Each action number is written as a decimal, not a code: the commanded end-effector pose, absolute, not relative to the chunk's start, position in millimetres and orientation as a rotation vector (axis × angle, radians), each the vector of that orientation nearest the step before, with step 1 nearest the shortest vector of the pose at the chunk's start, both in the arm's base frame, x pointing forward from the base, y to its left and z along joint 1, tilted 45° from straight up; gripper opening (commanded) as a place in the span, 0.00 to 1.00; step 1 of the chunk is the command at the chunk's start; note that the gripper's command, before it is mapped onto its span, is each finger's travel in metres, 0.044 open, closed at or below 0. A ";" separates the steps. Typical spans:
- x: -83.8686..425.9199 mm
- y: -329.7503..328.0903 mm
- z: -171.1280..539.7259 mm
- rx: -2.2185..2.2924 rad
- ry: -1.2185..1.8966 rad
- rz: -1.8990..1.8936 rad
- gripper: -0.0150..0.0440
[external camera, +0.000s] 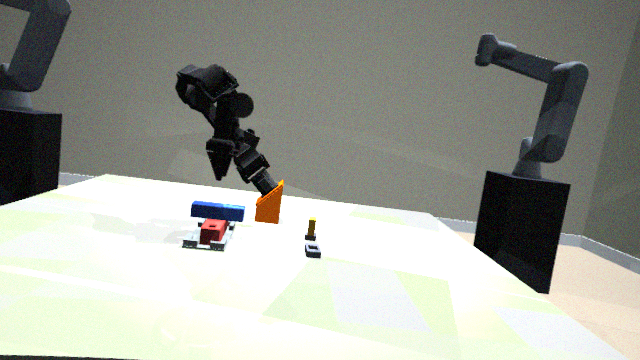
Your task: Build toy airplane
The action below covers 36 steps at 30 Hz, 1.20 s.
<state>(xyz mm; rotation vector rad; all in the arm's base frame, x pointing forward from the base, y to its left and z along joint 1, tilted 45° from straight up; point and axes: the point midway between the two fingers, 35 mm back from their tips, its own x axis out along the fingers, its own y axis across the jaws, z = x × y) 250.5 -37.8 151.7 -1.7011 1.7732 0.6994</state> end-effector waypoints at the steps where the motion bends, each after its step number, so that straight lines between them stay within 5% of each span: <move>1: 251.2 -36.7 151.6 -1.687 1.801 0.709 1.00; 19: 251.6 -37.3 152.8 -0.515 1.485 -0.697 1.00; 36: 259.4 -2.8 124.3 -0.451 1.459 -0.718 1.00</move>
